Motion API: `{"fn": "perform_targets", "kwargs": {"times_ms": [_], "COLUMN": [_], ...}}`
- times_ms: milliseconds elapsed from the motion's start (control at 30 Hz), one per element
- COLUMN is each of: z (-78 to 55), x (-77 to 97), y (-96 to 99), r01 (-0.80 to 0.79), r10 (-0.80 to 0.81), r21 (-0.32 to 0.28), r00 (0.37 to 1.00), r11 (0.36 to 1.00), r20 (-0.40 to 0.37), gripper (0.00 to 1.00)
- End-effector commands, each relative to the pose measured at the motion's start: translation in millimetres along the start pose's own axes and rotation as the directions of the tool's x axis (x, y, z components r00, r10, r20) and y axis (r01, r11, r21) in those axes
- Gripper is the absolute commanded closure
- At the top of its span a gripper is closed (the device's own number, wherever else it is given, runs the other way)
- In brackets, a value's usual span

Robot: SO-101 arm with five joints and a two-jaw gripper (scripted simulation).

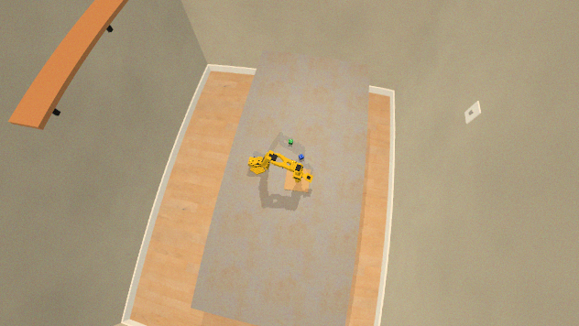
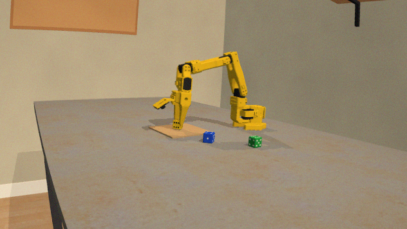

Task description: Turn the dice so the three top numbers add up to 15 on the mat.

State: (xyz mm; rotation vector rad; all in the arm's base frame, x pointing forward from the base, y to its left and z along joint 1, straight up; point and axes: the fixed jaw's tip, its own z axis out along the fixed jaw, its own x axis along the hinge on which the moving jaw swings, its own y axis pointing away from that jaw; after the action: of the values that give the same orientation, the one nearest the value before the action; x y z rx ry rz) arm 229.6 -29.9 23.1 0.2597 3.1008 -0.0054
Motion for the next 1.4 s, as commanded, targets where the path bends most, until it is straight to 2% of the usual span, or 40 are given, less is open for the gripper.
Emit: {"fn": "perform_targets", "kwargs": {"times_ms": [0, 133, 500, 1100, 1367], "z": [-4.3, -4.3, -4.3, -4.3, -4.3], "x": [-3.9, -3.9, -3.9, -3.9, -3.9], "y": [1.8, 1.8, 1.8, 1.8, 1.8], "r01": [-0.003, -0.003, -0.003, -0.003, -0.003], "r10": [0.003, 0.003, 0.003, 0.003, 0.003], "r21": [-0.002, -0.002, -0.002, -0.002, -0.002], "r00": [0.999, 0.999, 0.999, 0.999, 0.999], "r11": [1.000, 1.000, 1.000, 1.000, 1.000], "r20": [0.033, 0.033, 0.033, 0.033, 0.033], "gripper": [0.90, 0.86, 0.84, 0.69, 0.67]}}
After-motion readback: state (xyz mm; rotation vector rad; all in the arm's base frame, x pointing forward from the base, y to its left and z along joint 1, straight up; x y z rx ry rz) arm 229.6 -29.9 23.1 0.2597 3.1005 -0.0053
